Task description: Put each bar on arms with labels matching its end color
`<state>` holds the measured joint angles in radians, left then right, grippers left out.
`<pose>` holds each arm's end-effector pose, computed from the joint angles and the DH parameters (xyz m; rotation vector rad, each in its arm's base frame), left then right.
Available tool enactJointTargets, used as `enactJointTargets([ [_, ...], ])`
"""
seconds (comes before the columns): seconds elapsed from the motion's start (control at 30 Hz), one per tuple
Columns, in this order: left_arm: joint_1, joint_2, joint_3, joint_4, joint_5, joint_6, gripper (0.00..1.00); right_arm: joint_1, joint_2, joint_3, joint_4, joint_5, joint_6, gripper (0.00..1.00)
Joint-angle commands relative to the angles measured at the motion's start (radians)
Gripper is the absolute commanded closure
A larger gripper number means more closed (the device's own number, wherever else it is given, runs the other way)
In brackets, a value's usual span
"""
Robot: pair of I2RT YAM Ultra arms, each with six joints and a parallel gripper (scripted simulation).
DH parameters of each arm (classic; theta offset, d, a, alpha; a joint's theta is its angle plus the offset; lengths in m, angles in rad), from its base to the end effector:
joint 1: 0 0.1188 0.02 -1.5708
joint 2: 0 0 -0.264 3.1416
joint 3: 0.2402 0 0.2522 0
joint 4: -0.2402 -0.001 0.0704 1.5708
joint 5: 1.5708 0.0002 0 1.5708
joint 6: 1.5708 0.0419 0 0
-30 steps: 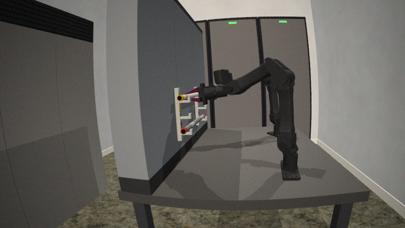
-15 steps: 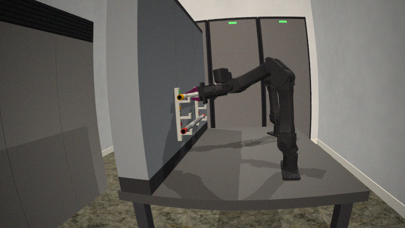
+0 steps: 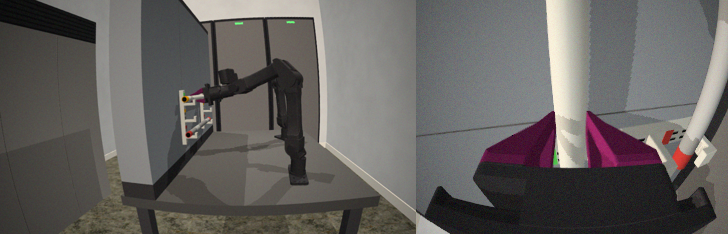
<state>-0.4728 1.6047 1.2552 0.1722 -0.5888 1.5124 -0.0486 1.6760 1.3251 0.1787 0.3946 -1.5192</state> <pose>0.3522 -0.1529 0.3364 1.2841 1.3946 1.2473 0.4046 -0.0348 0.3346 -1.0662 1.6681 -1.4357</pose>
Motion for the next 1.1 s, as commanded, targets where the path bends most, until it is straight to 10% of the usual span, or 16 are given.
enactJointTargets([
  [0.0, 0.001, -0.044, 0.059, 0.072, -0.002, 0.057, 1.00, -0.005, -0.044, 0.061, 0.067, 0.002, -0.050, 1.00],
  [1.07, 0.001, -0.047, 0.130, -0.003, -0.003, 0.056, 1.00, -0.004, -0.048, 0.132, -0.010, 0.005, -0.048, 1.00],
])
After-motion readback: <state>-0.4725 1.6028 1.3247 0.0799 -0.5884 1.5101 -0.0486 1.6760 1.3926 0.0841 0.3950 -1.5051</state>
